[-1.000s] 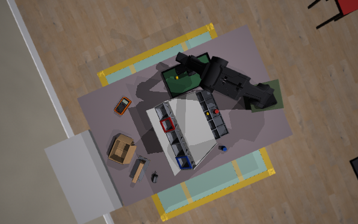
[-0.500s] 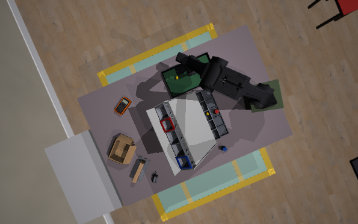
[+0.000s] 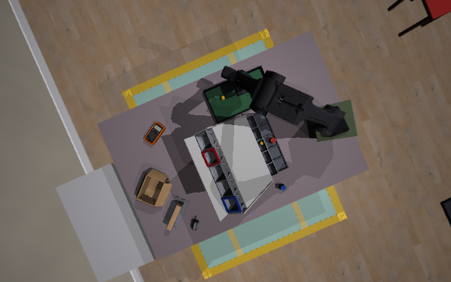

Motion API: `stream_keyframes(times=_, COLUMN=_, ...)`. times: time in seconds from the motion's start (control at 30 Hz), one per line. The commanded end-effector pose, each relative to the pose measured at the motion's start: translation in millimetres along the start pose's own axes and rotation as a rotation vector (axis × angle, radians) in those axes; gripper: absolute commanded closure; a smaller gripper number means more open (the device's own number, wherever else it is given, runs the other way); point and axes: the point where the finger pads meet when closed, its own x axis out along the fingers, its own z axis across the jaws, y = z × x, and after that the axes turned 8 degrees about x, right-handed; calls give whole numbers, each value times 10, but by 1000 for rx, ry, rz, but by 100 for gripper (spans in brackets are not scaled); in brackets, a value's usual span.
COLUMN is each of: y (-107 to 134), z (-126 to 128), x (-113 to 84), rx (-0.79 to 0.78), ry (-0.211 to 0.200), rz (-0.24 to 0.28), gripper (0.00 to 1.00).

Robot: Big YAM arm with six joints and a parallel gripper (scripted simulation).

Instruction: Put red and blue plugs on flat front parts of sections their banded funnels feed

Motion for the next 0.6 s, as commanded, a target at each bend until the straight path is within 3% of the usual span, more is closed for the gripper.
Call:
stream_keyframes(times=0.0, y=-60, z=13, x=160, rx=-6, ry=-5, rz=-2, gripper=44)
stream_keyframes(times=0.57, y=-43, z=19, x=299, rx=-7, ry=-5, rz=-1, gripper=44)
